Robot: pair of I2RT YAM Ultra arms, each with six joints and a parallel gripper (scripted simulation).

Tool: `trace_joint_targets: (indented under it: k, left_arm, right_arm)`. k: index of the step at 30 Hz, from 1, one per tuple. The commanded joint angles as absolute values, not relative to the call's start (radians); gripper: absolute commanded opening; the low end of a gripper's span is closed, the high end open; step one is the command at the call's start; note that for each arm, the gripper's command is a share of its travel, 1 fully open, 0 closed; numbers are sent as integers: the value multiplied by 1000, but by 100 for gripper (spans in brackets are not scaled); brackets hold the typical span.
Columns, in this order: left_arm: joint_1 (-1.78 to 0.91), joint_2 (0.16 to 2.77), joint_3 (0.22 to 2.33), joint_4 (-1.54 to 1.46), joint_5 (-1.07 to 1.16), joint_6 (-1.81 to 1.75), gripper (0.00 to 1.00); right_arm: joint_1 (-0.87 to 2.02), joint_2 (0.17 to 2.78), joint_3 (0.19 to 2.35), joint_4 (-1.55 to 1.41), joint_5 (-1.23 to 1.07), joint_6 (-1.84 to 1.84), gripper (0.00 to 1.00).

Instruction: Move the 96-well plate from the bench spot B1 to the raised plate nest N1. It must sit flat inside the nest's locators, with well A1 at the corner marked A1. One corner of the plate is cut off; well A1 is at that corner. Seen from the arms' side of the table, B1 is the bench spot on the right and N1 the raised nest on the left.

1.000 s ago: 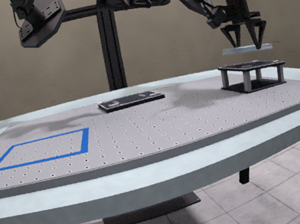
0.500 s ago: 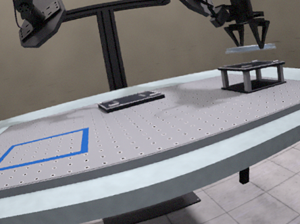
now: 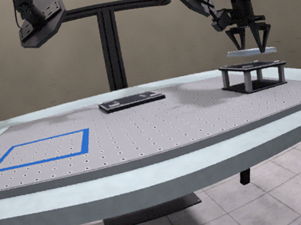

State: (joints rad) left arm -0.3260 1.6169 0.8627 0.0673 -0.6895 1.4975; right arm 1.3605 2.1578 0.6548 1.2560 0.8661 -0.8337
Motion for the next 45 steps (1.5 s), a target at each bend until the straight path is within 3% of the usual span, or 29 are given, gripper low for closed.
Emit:
trace_joint_targets:
  k: [1,45]
  left_arm:
    - [-336,1625,850,82,-678,1503,80]
    - [-269,1743,925,188,-610,1564,80]
  right_arm:
    - [1387,2150,687,1282,857,-843,100]
    - [1380,2152,678,1269,857,-837,100]
